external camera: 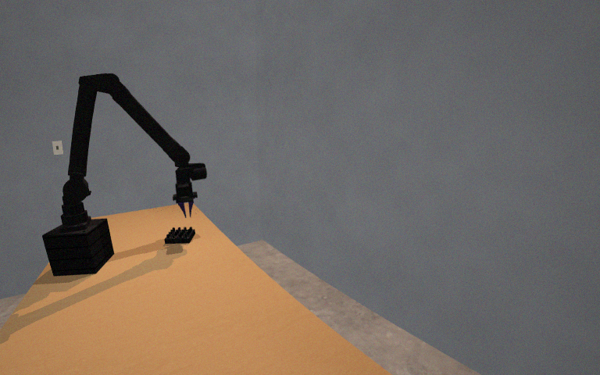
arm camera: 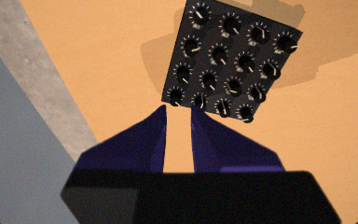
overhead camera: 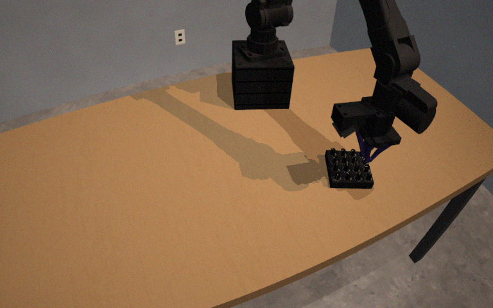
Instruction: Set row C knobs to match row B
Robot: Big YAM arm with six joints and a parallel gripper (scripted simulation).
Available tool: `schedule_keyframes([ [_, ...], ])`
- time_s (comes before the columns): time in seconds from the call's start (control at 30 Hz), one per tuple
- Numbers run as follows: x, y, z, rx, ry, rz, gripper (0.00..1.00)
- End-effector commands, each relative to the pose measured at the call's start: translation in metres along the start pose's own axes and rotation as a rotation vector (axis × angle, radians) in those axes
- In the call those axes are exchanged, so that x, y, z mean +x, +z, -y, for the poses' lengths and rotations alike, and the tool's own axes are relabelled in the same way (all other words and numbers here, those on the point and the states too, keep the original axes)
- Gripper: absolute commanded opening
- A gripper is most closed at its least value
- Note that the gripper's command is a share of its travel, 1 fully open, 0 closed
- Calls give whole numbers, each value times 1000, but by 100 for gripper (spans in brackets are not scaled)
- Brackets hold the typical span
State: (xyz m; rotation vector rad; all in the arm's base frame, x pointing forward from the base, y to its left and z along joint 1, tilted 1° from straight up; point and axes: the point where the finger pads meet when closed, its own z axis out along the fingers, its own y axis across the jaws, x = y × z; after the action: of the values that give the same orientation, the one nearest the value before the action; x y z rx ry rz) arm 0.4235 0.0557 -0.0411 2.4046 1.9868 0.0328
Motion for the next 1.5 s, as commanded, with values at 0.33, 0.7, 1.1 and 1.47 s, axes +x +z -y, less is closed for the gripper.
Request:
schedule_keyframes([
  [0.33, 1, 5, 1, 17, 8, 8, 18],
  [0.7, 1, 6, 0, 13, 8, 6, 18],
  [1.1, 2, 14, 1, 5, 7, 4, 18],
  [1.47, 4, 24, -2, 0, 6, 2, 18],
])
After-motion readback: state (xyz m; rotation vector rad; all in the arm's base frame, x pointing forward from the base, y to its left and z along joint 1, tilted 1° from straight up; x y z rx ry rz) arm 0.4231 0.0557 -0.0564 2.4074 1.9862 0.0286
